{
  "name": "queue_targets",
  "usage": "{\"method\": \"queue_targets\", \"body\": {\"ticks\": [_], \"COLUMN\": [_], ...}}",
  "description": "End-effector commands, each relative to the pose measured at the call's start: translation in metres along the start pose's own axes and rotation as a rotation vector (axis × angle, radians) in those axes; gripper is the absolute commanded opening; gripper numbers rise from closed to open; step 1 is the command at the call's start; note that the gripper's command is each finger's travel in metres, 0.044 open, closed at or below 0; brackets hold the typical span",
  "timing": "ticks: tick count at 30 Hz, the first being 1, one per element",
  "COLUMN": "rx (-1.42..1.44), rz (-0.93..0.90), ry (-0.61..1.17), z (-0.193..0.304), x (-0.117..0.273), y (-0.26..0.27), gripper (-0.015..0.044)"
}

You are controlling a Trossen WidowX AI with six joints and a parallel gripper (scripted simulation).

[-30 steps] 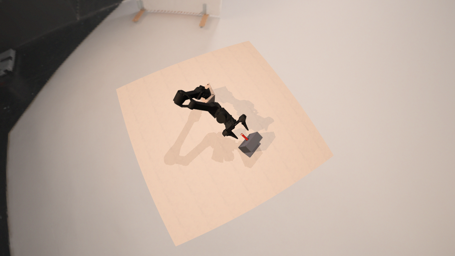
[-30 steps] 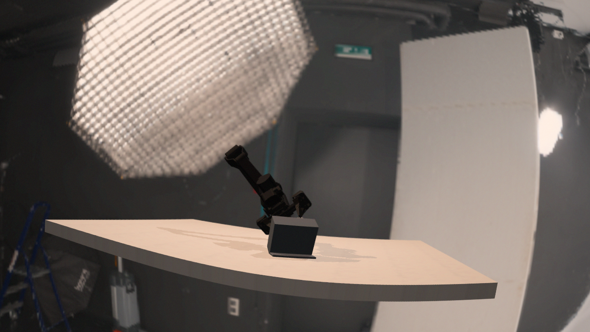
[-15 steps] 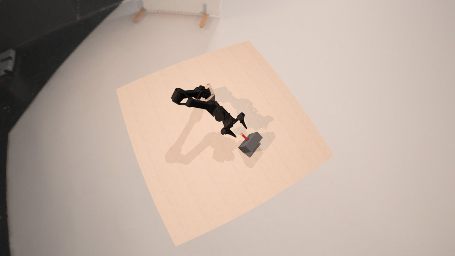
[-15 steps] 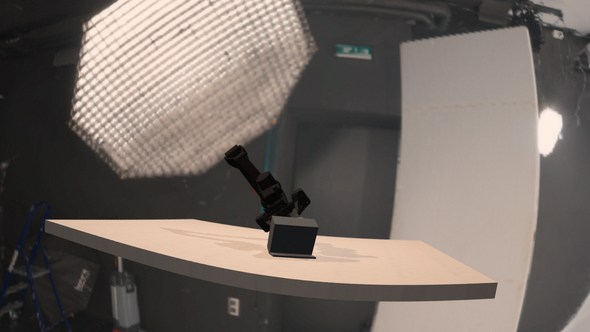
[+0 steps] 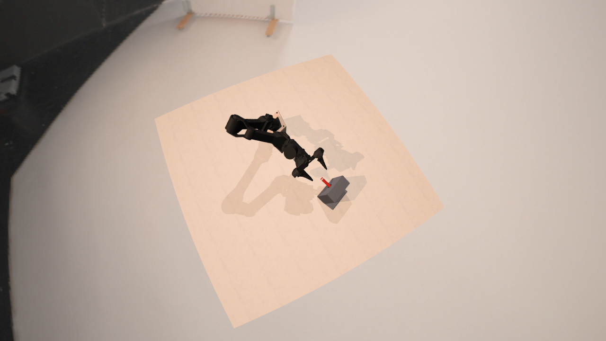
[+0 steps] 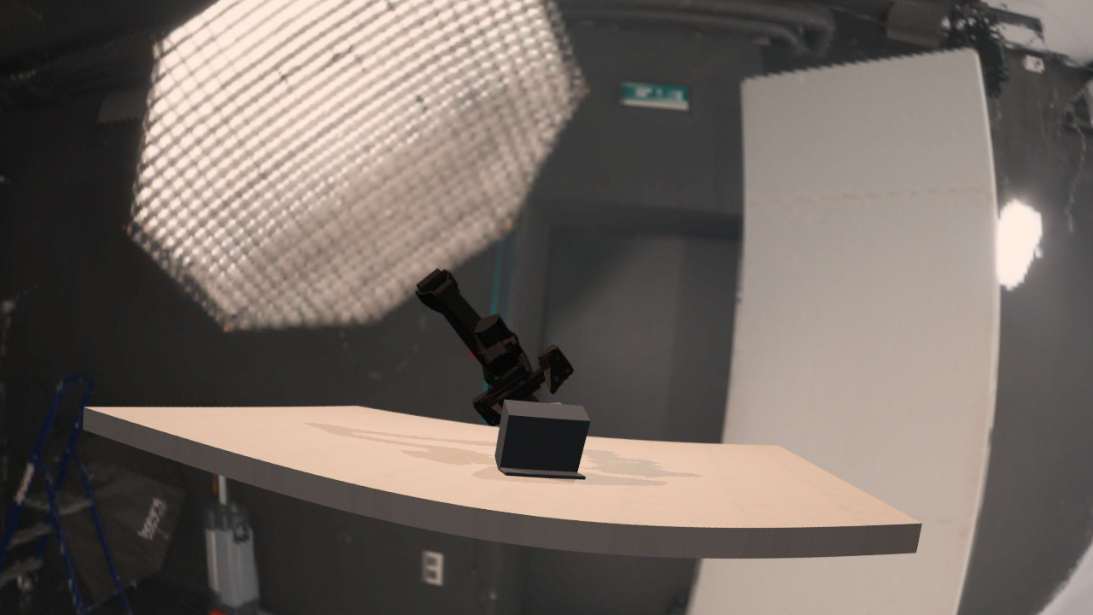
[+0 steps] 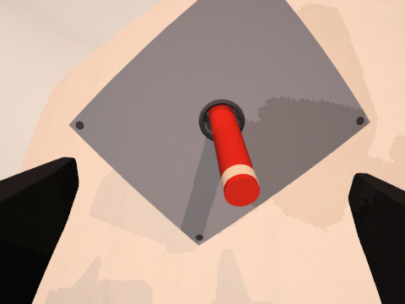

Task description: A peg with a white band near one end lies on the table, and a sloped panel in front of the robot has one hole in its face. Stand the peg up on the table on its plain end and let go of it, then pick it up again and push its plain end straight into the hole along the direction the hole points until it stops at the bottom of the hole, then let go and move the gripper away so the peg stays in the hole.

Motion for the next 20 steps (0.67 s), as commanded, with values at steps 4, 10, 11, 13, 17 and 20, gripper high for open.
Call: {"method": "queue_targets", "body": {"ticks": [4,10,11,13,17,20], "rx": [-0.004,-0.003,-0.003,-0.003,-0.003,-0.003], "rz": [0.001,0.0,0.0,0.0,-0.001,-0.001], "ry": [-0.004,-0.004,-0.004,-0.004,-0.004,-0.004], "z": [-0.001,-0.001,-0.001,-0.001,-0.001,0.0], "x": [0.008,0.013,0.014,0.016,0.019,0.022], "y": [0.0,0.0,0.0,0.0,0.001,0.001], "gripper": [0.044,0.044,0.044,0.044,0.044,0.044]}}
Point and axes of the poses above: the point midway between the two fingers, 35 mm back from their tips, its own x axis back along the fingers, its own y axis across the jaws, z = x × y, the point moved 9 cm from there along x, back along the fingers, and after that the axes turned 13 degrees about -x, right-handed, at the moved point
